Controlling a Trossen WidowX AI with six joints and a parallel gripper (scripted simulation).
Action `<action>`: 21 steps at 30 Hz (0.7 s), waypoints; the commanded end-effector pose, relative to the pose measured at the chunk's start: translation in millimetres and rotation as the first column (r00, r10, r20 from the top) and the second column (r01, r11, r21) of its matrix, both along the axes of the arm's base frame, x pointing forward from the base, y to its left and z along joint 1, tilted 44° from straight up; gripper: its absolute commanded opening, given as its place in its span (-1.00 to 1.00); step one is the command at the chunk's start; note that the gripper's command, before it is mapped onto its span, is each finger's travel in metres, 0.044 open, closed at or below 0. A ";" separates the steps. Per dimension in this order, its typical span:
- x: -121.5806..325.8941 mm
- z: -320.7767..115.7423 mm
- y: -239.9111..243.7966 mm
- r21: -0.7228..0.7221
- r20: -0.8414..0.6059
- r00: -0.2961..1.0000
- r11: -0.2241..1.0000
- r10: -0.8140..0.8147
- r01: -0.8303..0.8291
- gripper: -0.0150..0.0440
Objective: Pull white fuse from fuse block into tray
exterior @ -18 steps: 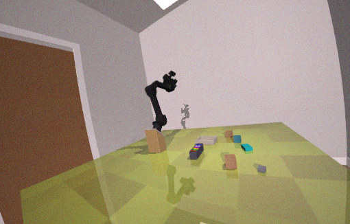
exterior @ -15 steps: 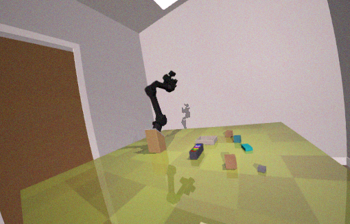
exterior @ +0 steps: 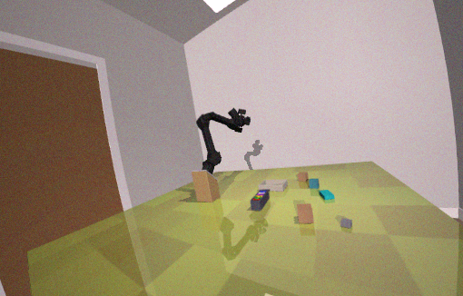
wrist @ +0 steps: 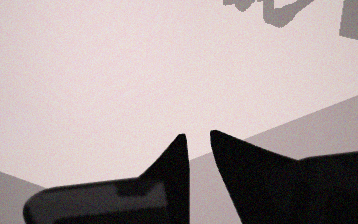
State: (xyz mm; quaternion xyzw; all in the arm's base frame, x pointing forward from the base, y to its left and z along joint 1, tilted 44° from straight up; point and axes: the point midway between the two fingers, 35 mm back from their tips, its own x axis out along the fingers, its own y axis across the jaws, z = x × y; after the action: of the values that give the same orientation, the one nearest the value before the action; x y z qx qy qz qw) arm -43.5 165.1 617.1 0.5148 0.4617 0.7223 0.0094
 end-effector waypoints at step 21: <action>276.6 -231.9 162.5 -0.411 0.593 0.530 0.337 -0.607 0.847 -0.27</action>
State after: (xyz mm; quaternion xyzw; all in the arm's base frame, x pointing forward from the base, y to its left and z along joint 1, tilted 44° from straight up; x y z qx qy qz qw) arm 203.0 329.7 420.9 0.5198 0.3828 0.5317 0.5483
